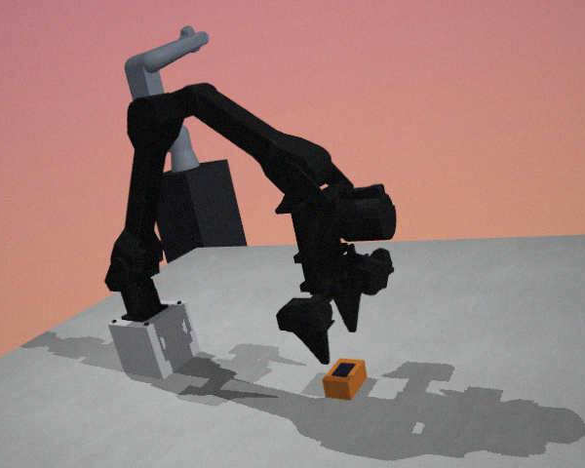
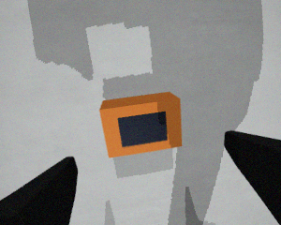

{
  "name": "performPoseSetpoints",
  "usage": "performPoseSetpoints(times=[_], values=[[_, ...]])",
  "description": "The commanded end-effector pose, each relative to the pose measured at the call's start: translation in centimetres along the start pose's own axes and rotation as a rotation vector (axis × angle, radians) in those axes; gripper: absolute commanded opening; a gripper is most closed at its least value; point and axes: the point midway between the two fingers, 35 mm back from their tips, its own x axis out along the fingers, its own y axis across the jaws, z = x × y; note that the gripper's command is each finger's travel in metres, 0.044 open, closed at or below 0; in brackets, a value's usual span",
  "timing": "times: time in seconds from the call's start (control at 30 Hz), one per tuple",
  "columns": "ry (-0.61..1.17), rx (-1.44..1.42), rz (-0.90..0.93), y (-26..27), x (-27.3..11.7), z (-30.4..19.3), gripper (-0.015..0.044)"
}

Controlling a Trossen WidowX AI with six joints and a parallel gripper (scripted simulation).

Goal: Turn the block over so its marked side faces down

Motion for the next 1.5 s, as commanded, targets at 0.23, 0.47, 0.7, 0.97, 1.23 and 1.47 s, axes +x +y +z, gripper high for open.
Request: performPoseSetpoints(times=[0.23, 0.47, 0.7, 0.97, 1.23, 1.47], values=[[0.009, 0.004, 0.005, 0.1, 2.3, -0.3, 0.044], [0.009, 0.004, 0.005, 0.1, 3.4, -0.2, 0.044], [0.009, 0.004, 0.005, 0.1, 4.5, -0.3, 0.044], [0.009, 0.004, 0.005, 0.1, 5.6, -0.3, 0.044], [0.009, 0.004, 0.005, 0.1, 5.6, -0.3, 0.0269], [0.009, 0.004, 0.005, 0.1, 5.6, -0.3, 0.0222]])
